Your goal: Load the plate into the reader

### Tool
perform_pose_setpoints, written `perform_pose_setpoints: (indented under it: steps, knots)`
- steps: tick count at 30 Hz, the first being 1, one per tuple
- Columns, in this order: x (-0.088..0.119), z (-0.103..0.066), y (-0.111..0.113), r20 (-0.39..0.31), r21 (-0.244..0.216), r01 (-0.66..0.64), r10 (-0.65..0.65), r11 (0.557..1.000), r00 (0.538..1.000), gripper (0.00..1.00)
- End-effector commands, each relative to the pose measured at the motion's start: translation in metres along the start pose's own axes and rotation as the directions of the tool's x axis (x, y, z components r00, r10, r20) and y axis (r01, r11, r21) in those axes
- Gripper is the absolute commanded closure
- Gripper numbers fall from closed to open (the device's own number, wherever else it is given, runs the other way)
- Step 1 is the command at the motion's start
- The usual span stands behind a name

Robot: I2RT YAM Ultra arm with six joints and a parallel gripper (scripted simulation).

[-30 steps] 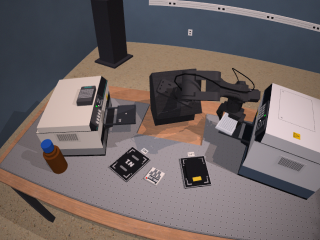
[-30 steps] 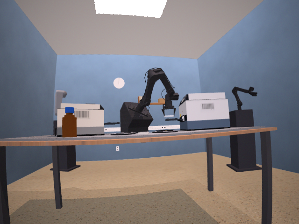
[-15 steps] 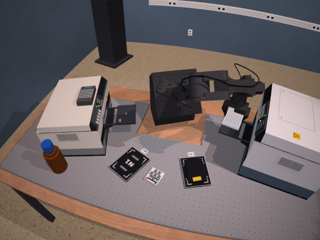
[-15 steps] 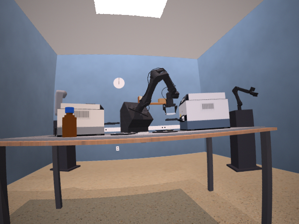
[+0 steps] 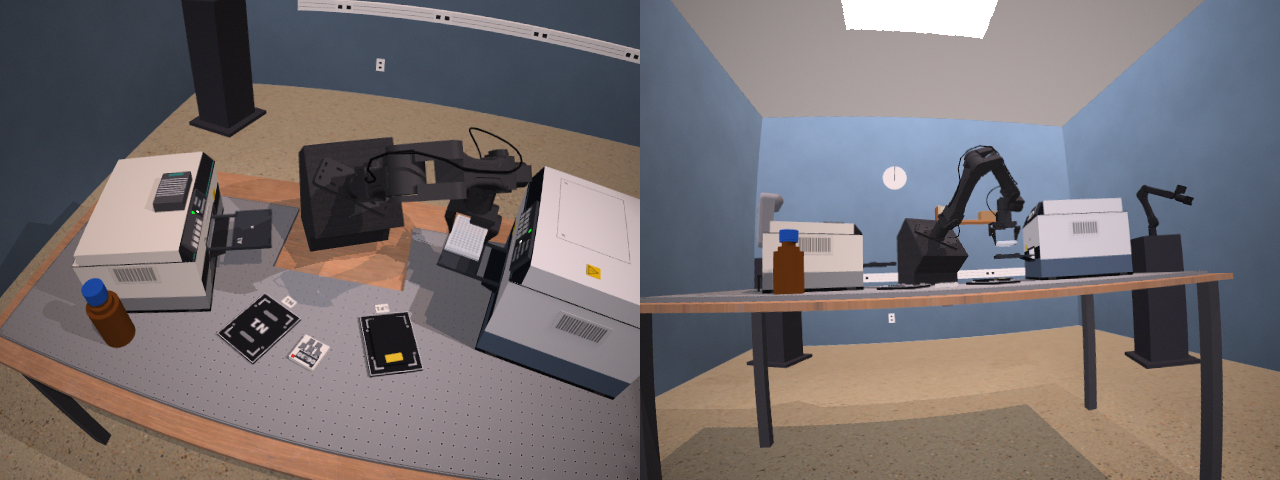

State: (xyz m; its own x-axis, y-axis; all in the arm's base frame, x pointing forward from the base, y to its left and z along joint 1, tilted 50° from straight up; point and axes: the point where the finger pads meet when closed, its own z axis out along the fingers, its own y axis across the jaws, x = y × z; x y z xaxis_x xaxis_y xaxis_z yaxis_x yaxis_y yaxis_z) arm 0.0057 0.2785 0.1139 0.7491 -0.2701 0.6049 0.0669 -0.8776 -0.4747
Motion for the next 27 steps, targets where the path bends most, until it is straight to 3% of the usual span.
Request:
perform_pose_setpoints:
  steps: [1, 14, 16, 21, 22, 27]
  knots:
    - [0.0, -0.012, -0.009, 0.017, 0.029, -0.018, 0.017, 0.999, 1.0, 0.14]
    - [-0.003, -0.01, -0.01, 0.016, 0.027, -0.019, 0.019, 0.999, 1.0, 0.14]
    - [-0.002, -0.005, -0.003, 0.007, 0.01, -0.005, 0.005, 1.0, 1.0, 0.14]
    - [-0.003, -0.005, -0.004, 0.007, 0.01, -0.005, 0.005, 1.0, 1.0, 0.14]
    - [-0.008, -0.007, -0.012, 0.018, 0.028, -0.017, 0.016, 0.999, 1.0, 0.14]
    - [-0.002, 0.008, 0.002, 0.001, -0.002, 0.002, -0.002, 1.0, 1.0, 0.14]
